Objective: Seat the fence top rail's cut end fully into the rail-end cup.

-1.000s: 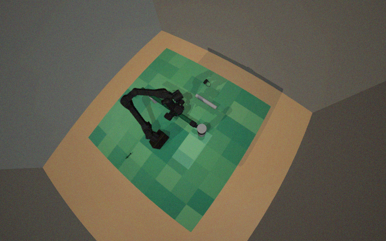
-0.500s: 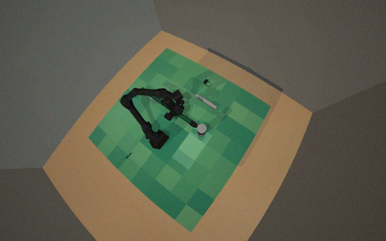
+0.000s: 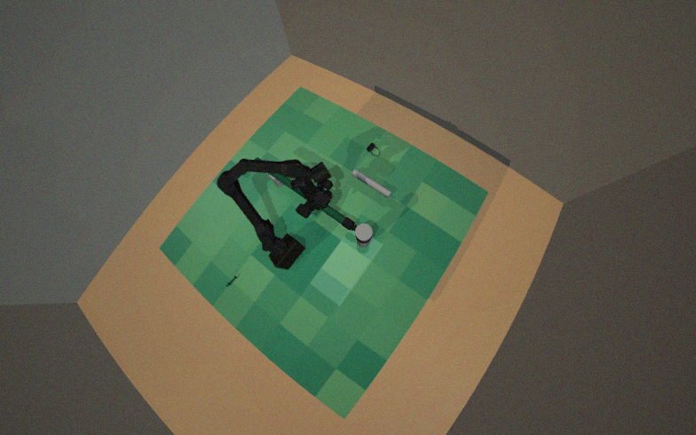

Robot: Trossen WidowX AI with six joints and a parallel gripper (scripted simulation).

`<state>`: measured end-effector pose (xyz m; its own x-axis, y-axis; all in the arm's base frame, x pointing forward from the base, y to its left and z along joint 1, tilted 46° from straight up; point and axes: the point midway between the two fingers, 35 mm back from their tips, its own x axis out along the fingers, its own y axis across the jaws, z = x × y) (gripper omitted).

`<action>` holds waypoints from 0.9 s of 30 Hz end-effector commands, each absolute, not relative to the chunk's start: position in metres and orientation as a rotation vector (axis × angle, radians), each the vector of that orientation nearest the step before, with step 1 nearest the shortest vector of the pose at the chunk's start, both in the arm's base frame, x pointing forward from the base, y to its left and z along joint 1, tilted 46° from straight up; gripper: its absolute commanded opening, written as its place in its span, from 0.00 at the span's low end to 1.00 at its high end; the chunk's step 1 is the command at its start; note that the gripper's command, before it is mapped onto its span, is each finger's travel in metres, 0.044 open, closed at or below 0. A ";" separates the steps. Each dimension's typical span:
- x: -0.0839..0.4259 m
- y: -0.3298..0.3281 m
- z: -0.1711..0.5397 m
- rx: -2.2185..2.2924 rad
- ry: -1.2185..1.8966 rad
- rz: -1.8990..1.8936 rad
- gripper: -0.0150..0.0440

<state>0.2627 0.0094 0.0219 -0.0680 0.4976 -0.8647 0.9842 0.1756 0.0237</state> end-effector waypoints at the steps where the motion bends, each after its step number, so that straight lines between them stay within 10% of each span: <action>1: 0.263 0.004 0.021 1.422 1.669 -0.804 0.25; 27: 0.263 0.006 0.020 1.427 1.680 -0.796 0.25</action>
<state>0.2622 0.0083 0.0207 -0.0704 0.5001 -0.8631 0.9843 0.1753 0.0213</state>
